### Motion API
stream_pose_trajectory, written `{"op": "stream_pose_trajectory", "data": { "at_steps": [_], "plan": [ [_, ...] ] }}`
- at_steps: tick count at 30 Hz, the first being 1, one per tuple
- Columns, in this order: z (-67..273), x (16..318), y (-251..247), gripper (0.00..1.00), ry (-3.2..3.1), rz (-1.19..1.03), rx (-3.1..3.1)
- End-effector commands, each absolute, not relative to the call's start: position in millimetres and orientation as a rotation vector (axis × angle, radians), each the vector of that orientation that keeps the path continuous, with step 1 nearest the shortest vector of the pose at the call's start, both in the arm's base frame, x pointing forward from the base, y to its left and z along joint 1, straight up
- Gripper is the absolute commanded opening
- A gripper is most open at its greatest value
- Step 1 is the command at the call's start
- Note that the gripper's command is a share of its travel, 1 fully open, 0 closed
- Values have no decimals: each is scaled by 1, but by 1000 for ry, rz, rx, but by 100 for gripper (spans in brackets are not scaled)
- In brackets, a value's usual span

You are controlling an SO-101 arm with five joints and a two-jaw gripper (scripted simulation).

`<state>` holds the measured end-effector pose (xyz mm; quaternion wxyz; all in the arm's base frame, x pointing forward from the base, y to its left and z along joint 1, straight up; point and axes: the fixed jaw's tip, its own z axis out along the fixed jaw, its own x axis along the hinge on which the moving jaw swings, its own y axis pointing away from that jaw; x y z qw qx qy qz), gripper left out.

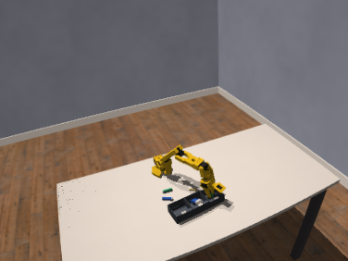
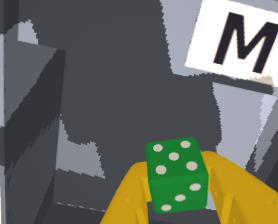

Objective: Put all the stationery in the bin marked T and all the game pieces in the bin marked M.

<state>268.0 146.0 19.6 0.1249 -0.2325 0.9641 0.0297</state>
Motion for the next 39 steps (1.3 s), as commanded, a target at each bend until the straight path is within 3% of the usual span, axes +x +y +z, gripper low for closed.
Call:
{"op": "stream_pose_trajectory", "data": {
  "at_steps": [1,15,27,39],
  "plan": [
    [38,274,151,7,2740,114,-659],
    [38,274,151,17,2740,114,-659],
    [39,274,151,17,2740,114,-659],
    [62,269,149,17,2740,114,-659]
  ]
}}
